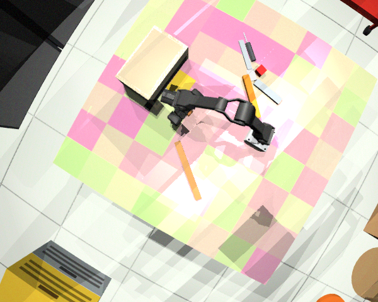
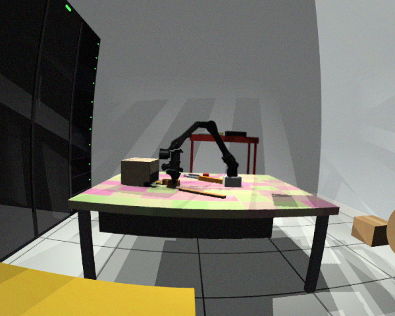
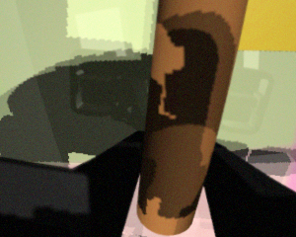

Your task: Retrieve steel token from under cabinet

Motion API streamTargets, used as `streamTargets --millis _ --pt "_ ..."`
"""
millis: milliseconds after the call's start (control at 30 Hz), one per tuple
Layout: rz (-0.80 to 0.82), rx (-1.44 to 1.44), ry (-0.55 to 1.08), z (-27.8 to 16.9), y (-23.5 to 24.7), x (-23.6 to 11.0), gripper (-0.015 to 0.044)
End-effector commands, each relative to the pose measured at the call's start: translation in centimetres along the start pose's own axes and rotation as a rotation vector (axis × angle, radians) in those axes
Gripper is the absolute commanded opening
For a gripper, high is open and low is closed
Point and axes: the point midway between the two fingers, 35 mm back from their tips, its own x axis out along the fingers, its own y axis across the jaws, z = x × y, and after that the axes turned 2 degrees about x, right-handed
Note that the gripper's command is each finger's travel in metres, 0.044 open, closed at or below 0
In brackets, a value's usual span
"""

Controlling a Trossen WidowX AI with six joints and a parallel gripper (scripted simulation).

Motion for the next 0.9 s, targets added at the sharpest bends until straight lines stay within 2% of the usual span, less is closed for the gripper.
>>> streamTargets --millis 0,867 --pt "-0.004 0.002 0.001 -0.6 0.0 0.1 0.0" --pt "-0.004 0.002 0.003 -3.4 -0.1 0.1 0.0"
